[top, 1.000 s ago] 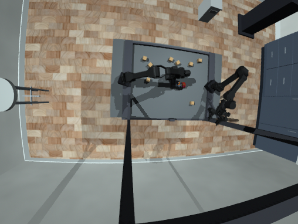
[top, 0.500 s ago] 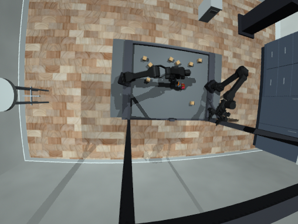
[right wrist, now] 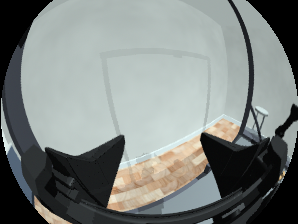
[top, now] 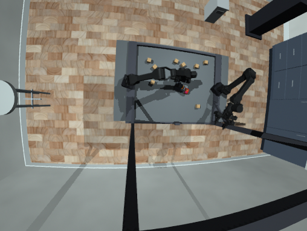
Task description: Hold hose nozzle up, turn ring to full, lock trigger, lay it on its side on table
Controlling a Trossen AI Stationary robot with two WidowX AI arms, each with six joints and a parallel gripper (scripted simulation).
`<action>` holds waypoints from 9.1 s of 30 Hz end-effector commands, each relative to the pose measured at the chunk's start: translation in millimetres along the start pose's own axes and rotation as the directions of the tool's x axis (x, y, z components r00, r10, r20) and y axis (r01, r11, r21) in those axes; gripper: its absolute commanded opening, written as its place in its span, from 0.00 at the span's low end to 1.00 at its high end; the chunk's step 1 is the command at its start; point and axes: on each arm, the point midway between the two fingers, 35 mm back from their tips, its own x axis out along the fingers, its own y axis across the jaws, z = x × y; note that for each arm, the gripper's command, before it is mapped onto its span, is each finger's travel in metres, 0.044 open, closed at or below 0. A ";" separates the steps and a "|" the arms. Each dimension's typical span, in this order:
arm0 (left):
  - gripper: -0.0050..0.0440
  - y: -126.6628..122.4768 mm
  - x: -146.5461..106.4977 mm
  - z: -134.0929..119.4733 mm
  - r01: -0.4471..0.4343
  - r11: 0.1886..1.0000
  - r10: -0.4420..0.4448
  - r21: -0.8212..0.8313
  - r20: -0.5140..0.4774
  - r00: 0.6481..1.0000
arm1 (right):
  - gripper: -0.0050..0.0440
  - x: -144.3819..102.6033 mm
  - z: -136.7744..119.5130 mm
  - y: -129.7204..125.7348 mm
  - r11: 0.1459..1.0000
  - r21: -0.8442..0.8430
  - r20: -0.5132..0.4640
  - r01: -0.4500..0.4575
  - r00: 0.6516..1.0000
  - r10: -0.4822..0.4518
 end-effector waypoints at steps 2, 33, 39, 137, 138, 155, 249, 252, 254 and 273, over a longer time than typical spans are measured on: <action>0.45 -12.5 -14.1 1.7 0.040 0.994 -0.040 0.101 -0.005 0.999 | 0.94 -1.1 8.5 -0.3 1.000 0.000 0.022 0.003 1.000 -0.003; 0.45 -13.6 -14.7 3.4 0.049 0.914 -0.035 0.404 -0.042 0.998 | 0.94 -1.1 8.5 -0.3 1.000 0.000 0.022 0.003 1.000 -0.003; 0.45 -14.7 -15.4 4.0 0.057 0.853 -0.033 0.519 -0.056 0.998 | 0.94 -1.1 8.5 -0.3 1.000 0.000 0.022 0.003 1.000 -0.003; 0.45 17.1 -58.9 -18.1 0.076 0.593 -0.411 0.801 0.221 0.884 | 0.94 -1.1 8.5 -0.3 1.000 0.000 0.022 0.003 1.000 -0.003; 0.45 17.2 -59.1 -18.2 0.075 0.593 -0.411 0.802 0.221 0.884 | 0.94 -1.1 8.5 -0.3 1.000 0.000 0.022 0.003 1.000 -0.003; 0.45 33.5 -66.2 -27.9 0.073 0.595 -0.510 0.800 0.306 0.804 | 0.94 -1.1 8.5 -0.3 1.000 0.000 0.022 0.003 1.000 -0.003; 0.45 68.0 -70.9 -52.4 0.064 0.590 -0.688 0.805 0.459 0.562 | 0.94 -1.1 8.5 -0.3 1.000 0.000 0.022 0.003 1.000 -0.003; 0.45 68.4 -70.1 -52.6 0.064 0.590 -0.688 0.805 0.459 0.562 | 0.94 -1.1 8.5 -0.3 1.000 0.000 0.022 0.003 1.000 -0.003; 0.45 68.1 -70.7 -52.5 0.065 0.590 -0.688 0.805 0.459 0.562 | 0.94 -1.1 8.5 -0.3 1.000 0.000 0.022 0.003 1.000 -0.003; 0.45 68.6 -70.5 -53.2 0.064 0.590 -0.688 0.805 0.459 0.562 | 0.94 -1.1 8.5 -0.3 1.000 0.000 0.022 0.003 1.000 -0.003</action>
